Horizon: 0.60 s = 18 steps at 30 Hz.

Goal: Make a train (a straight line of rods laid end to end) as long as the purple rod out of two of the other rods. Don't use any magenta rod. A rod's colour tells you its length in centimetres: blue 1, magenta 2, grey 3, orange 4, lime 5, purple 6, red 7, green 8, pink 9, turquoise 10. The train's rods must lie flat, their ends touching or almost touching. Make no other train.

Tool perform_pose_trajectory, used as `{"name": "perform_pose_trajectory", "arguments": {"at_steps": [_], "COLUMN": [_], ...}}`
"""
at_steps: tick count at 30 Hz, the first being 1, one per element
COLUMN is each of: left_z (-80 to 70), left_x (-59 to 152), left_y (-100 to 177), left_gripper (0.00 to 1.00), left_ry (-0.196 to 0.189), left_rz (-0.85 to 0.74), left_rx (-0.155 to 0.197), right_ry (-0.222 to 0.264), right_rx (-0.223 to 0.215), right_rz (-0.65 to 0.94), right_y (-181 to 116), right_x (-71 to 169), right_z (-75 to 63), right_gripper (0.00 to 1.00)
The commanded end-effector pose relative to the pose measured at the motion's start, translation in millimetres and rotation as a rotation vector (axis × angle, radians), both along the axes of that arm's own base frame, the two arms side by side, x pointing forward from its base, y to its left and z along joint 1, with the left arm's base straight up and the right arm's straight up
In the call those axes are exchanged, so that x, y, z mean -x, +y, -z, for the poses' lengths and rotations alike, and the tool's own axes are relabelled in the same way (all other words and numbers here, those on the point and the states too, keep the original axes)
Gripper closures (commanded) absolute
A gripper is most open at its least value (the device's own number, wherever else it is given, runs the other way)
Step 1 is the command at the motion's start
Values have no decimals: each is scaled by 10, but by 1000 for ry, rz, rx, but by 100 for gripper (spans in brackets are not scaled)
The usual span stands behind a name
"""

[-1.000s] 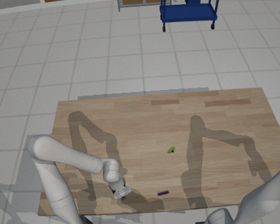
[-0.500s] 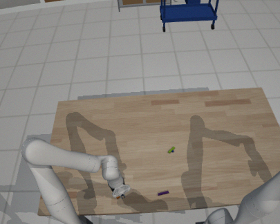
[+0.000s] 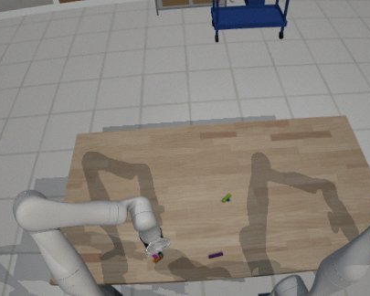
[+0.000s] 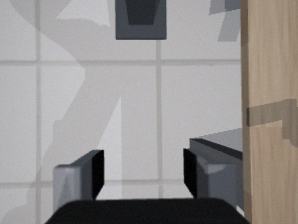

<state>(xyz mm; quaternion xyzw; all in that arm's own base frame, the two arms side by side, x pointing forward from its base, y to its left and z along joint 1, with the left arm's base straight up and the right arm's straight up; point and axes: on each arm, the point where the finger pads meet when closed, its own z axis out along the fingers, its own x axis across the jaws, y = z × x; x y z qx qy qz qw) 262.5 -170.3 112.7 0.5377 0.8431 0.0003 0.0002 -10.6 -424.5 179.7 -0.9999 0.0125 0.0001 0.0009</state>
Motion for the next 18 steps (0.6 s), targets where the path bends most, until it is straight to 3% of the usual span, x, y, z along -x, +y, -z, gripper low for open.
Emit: {"name": "perform_pose_trajectory", "arguments": {"at_steps": [1,14,18], "left_z": [-67,-81,-83], "left_x": [-4,-4,42], "left_y": [0,-1,-114], "left_gripper": [76,76,76], "left_ry": [0,0,0], "left_rz": [0,1,74], "left_rx": [1,1,1], "right_ry": [0,0,0], "right_rx": [2,2,2], "right_rz": [0,0,0], "right_y": [-4,-4,-4], "right_x": [0,0,0], "right_z": [-7,-7,-7], "right_gripper": [0,0,0]}}
